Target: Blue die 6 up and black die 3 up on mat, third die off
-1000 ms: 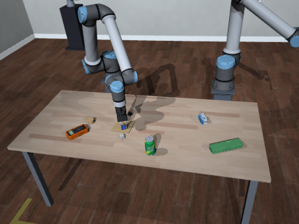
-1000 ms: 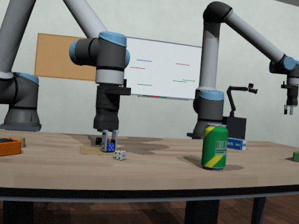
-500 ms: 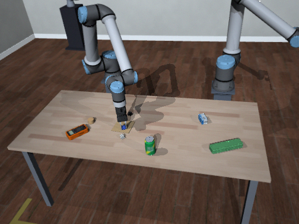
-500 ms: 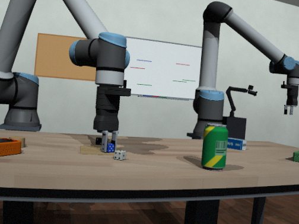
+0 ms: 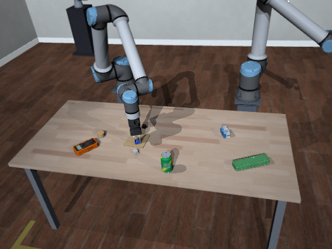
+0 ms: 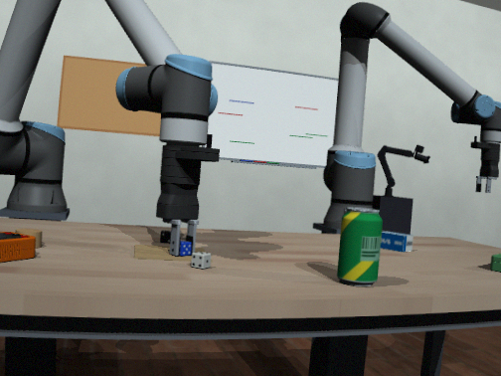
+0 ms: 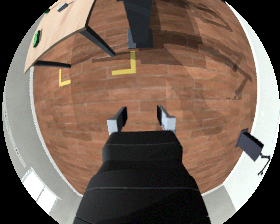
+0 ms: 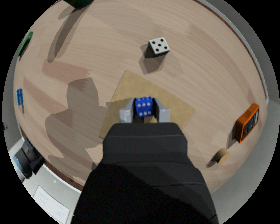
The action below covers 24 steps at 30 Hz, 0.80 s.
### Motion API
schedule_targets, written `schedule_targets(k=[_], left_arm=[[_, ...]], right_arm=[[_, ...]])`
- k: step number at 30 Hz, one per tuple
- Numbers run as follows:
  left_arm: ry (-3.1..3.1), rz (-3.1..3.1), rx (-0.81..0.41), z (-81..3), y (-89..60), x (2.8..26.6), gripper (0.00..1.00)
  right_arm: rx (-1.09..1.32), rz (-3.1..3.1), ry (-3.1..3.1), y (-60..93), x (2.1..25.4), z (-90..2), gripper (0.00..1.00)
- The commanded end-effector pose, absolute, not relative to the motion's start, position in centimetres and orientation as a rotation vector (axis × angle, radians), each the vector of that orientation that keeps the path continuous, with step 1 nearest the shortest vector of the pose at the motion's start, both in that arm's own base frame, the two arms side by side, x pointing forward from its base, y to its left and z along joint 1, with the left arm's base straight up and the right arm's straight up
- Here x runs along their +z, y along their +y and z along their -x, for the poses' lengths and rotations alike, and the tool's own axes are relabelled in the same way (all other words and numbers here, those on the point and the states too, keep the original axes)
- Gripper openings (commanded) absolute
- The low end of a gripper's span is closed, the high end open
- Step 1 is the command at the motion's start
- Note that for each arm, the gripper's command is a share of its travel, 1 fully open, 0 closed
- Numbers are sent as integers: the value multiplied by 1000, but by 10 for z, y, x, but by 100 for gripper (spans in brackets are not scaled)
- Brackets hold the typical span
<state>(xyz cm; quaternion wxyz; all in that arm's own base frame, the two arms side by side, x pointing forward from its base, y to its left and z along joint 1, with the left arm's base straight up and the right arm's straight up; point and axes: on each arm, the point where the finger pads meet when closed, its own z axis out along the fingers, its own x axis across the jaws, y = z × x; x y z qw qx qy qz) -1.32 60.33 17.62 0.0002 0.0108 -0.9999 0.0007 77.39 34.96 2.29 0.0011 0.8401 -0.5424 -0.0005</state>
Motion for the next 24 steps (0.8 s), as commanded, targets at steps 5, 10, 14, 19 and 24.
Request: schedule_targets(k=[5, 10, 14, 19, 24], left_arm=[[-3141, -34, 0, 13, 604, 177, 100], [-3141, -34, 0, 13, 604, 177, 100], [-3141, -34, 0, 13, 604, 177, 100], [-3141, -34, 0, 13, 604, 177, 100], [-3141, -34, 0, 13, 604, 177, 100]], right_arm=[[0, -2639, -1704, 350, 24, -775, 49], [0, -2639, -1704, 350, 24, -775, 49], [0, -2639, -1704, 350, 24, -775, 49], [0, -2639, -1704, 350, 24, -775, 49], [0, -2639, -1704, 350, 24, -775, 61]])
